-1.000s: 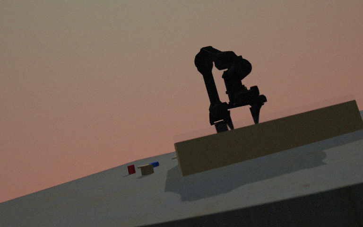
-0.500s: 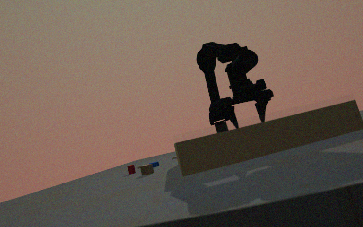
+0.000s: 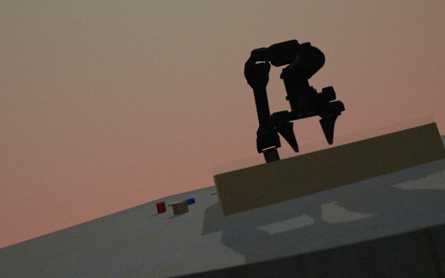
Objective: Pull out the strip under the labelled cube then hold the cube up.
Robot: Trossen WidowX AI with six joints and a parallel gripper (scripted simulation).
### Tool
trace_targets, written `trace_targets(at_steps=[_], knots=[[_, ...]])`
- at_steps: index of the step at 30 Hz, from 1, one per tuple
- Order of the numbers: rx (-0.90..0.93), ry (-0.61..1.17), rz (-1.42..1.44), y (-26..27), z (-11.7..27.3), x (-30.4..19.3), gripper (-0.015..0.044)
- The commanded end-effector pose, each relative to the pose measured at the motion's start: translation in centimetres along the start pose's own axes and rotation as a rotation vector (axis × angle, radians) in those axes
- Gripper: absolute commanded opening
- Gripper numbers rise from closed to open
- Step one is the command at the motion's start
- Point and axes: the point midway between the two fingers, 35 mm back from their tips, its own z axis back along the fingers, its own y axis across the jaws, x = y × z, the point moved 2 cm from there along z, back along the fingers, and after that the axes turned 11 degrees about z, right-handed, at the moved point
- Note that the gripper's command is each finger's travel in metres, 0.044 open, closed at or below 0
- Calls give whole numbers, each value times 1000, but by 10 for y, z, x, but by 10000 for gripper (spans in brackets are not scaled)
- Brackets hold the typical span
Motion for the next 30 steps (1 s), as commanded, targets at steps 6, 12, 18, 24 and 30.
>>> trace_targets(at_steps=[6,12,18,24,30], knots=[[2,-9,6,-3,0,11,309],[2,-9,6,-3,-10,12,250],[2,-9,6,-3,-20,12,250],[2,-9,6,-3,-30,12,250],[2,-9,6,-3,-40,12,250]])
